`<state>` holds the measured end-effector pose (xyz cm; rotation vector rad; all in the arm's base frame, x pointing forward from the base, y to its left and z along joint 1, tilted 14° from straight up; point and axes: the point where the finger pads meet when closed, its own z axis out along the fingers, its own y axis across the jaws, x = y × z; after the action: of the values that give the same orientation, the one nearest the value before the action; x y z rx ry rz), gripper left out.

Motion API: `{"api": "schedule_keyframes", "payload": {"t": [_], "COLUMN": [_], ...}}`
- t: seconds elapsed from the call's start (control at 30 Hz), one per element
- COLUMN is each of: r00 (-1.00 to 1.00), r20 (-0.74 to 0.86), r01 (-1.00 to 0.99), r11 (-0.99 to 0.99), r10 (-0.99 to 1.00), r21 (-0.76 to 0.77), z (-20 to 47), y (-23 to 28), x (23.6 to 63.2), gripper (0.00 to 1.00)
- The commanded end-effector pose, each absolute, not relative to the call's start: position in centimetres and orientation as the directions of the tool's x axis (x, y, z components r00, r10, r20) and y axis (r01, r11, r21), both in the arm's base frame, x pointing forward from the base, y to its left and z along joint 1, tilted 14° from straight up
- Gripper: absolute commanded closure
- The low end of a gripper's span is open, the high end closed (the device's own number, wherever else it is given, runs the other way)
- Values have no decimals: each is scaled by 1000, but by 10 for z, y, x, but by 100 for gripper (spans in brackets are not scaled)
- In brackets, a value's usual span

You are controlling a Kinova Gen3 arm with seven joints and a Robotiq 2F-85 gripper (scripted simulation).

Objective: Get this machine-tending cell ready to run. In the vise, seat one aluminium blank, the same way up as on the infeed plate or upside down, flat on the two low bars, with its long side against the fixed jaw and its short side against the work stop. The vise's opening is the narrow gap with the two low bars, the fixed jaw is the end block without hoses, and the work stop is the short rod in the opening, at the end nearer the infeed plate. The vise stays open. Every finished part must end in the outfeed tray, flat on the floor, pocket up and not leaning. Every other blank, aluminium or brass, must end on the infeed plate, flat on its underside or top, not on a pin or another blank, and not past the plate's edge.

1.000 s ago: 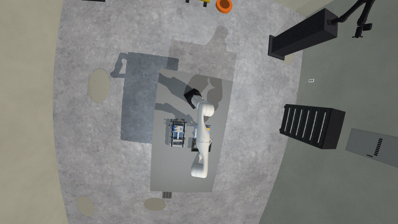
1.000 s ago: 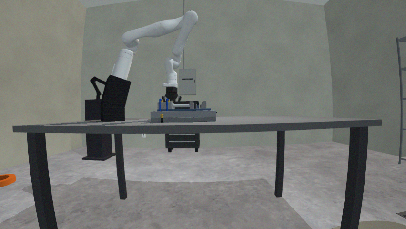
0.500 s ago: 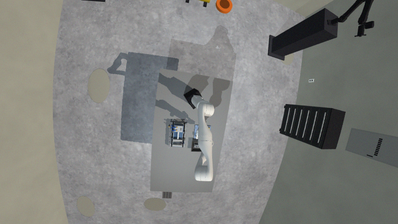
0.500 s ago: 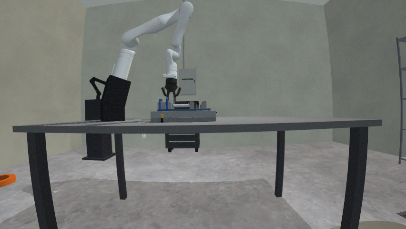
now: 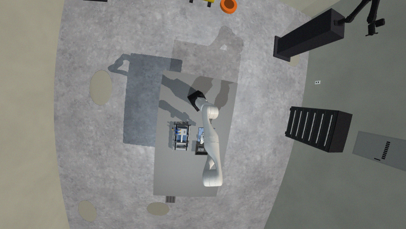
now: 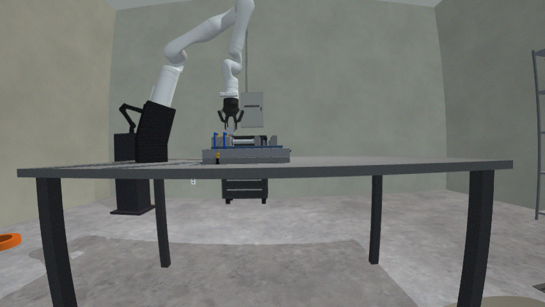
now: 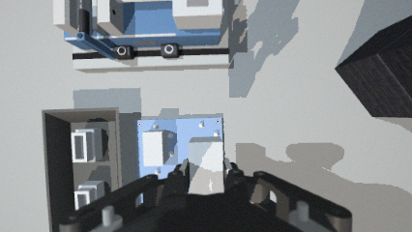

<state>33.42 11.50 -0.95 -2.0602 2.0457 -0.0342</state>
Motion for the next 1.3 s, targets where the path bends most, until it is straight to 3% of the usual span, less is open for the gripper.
{"api": "schedule_keyframes", "payload": {"t": [0.0,0.53,1.27], "r00": [23,23,39], "r20": [-149,-162,-240], "r01": [-981,-978,-955], "r11": [6,11,34], "r10": [-989,-987,-970], "r21": [-192,-207,-294], "z": [-6,-6,-3], "y": [115,114,63], "x": [336,351,465], "gripper": [100,100,100]}}
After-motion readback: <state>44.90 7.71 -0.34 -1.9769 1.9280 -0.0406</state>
